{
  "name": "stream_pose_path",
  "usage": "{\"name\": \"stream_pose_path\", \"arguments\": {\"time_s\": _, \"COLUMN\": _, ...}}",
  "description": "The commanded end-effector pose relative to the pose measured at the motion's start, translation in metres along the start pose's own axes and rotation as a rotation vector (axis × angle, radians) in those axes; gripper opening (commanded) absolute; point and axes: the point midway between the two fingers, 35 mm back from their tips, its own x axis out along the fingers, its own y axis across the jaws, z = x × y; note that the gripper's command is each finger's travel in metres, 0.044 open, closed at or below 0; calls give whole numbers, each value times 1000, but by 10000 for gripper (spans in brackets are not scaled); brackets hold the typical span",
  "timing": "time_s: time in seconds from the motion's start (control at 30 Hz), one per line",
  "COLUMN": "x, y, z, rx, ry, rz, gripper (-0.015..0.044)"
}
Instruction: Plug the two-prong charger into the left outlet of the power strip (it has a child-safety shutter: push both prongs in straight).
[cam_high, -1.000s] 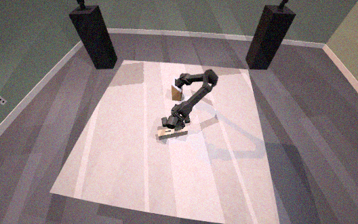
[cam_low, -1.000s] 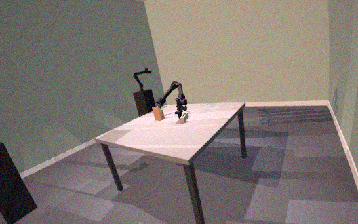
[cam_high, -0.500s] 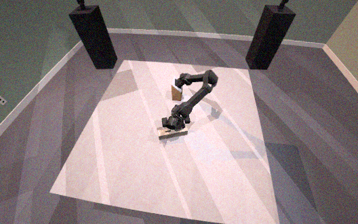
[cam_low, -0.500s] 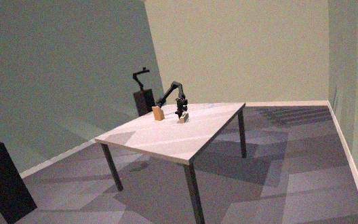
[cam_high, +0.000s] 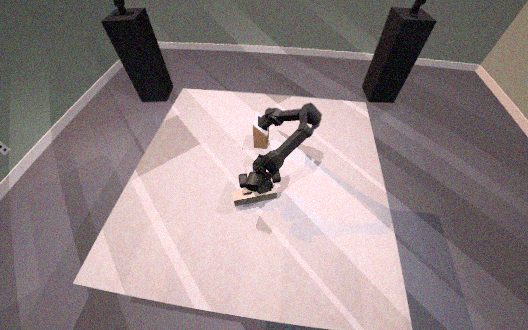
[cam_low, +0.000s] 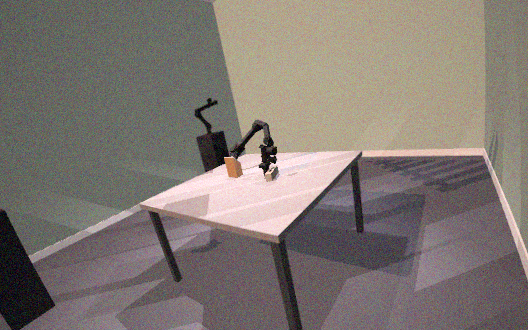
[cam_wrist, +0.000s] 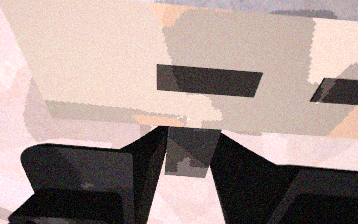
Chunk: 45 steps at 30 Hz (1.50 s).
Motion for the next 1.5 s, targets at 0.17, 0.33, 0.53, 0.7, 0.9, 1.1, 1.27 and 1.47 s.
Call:
{"name": "stream_pose_path", "arguments": {"time_s": 0.17, "x": -4, "y": 1, "z": 12, "rx": -34, "ry": -30, "rz": -3, "gripper": 0}}
{"name": "stream_pose_path", "arguments": {"time_s": 0.33, "x": -5, "y": 1, "z": 13, "rx": -34, "ry": -30, "rz": -3, "gripper": 0}}
{"name": "stream_pose_path", "arguments": {"time_s": 0.53, "x": -5, "y": 1, "z": 13, "rx": -34, "ry": -30, "rz": -3, "gripper": 0}}
{"name": "stream_pose_path", "arguments": {"time_s": 0.7, "x": -5, "y": 1, "z": 14, "rx": -34, "ry": -30, "rz": -3, "gripper": 0}}
{"name": "stream_pose_path", "arguments": {"time_s": 0.9, "x": -6, "y": 1, "z": 15, "rx": -34, "ry": -30, "rz": -3, "gripper": 0}}
{"name": "stream_pose_path", "arguments": {"time_s": 1.1, "x": -6, "y": 2, "z": 15, "rx": -34, "ry": -30, "rz": -3, "gripper": 0}}
{"name": "stream_pose_path", "arguments": {"time_s": 1.27, "x": -6, "y": 2, "z": 16, "rx": -34, "ry": -31, "rz": -3, "gripper": 0}}
{"name": "stream_pose_path", "arguments": {"time_s": 1.47, "x": -7, "y": 2, "z": 17, "rx": -34, "ry": -31, "rz": -3, "gripper": 0}}
